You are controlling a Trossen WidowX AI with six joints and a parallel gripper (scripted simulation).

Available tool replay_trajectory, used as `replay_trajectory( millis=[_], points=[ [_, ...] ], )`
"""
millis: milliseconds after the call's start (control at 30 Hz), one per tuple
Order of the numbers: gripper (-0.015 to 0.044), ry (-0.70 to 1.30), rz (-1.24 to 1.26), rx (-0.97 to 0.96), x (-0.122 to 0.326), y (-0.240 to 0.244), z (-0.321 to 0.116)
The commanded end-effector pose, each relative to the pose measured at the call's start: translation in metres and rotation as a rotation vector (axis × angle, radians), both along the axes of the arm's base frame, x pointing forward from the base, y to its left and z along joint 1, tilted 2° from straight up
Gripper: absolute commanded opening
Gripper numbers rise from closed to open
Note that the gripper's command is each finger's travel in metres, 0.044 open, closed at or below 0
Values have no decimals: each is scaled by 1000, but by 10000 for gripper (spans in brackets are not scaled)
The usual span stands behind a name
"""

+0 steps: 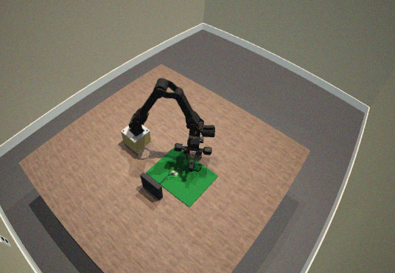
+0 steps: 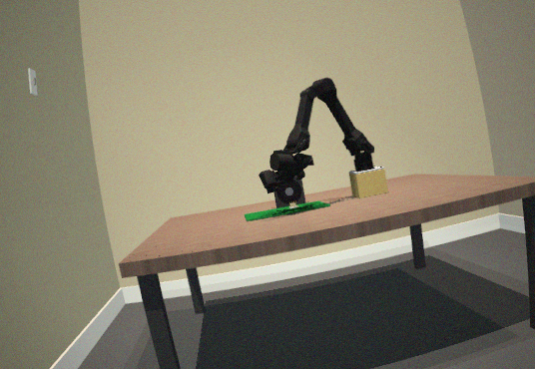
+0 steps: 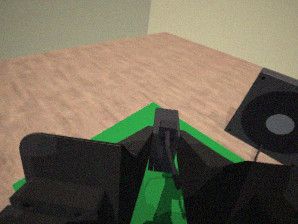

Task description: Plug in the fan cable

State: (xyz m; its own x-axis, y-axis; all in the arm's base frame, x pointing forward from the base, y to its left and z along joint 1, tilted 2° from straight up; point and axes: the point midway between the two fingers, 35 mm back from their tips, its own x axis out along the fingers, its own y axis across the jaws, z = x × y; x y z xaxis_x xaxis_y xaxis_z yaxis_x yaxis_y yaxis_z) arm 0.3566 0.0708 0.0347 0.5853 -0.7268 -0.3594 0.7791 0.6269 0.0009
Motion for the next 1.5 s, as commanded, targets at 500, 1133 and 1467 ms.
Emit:
replay_trajectory(
  millis=[500,1133,1467],
  points=[
    [0,-144,12,-93,-14,7,10],
    [0,-139,11,-88,-14,6,17],
    [0,-140,11,-86,-15,7,12]
  ],
)
